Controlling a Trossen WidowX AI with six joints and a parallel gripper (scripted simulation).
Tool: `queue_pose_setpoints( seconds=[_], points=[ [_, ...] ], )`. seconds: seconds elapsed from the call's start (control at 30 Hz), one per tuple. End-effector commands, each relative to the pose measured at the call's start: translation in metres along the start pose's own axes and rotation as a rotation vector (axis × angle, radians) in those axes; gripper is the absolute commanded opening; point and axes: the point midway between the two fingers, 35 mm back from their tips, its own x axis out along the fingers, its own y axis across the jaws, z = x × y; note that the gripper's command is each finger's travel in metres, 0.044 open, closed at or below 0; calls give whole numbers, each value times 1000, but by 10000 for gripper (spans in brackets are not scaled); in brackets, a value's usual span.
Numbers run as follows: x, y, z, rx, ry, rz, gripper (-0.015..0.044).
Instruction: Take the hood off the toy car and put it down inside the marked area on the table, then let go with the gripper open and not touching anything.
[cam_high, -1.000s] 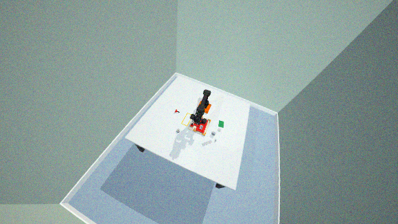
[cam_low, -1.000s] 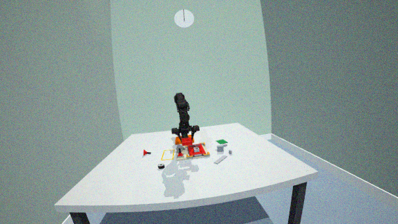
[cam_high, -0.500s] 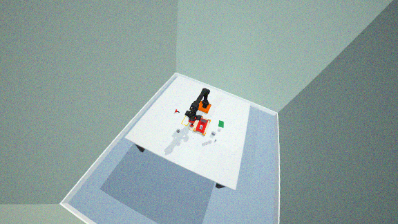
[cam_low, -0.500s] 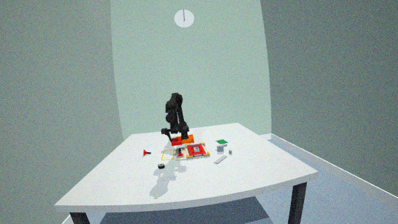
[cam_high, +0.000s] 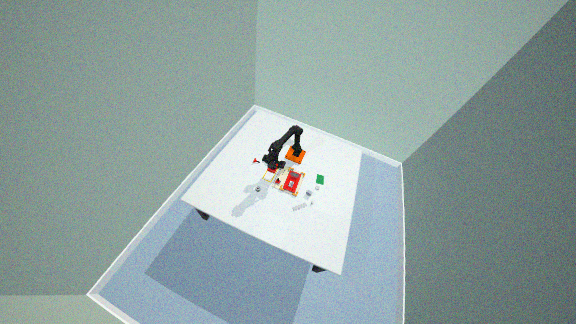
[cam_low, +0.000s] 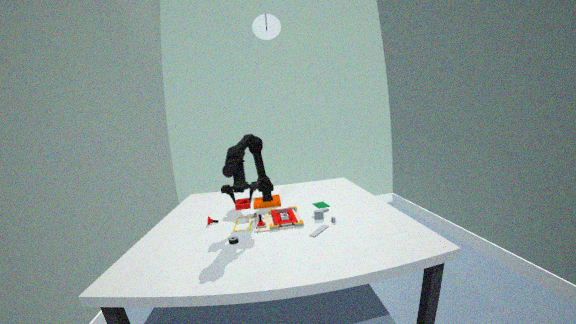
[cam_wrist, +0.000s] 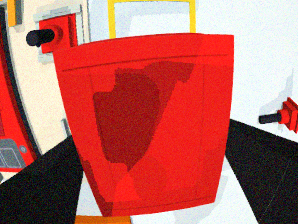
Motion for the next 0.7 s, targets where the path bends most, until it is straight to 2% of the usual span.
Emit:
queue_pose_setpoints(
  seconds=[0.0, 0.67],
  points=[
    [-1, -9, -8, -3, -5, 3, 0],
    [10, -15, -10, -3, -5, 2, 0]
  ],
)
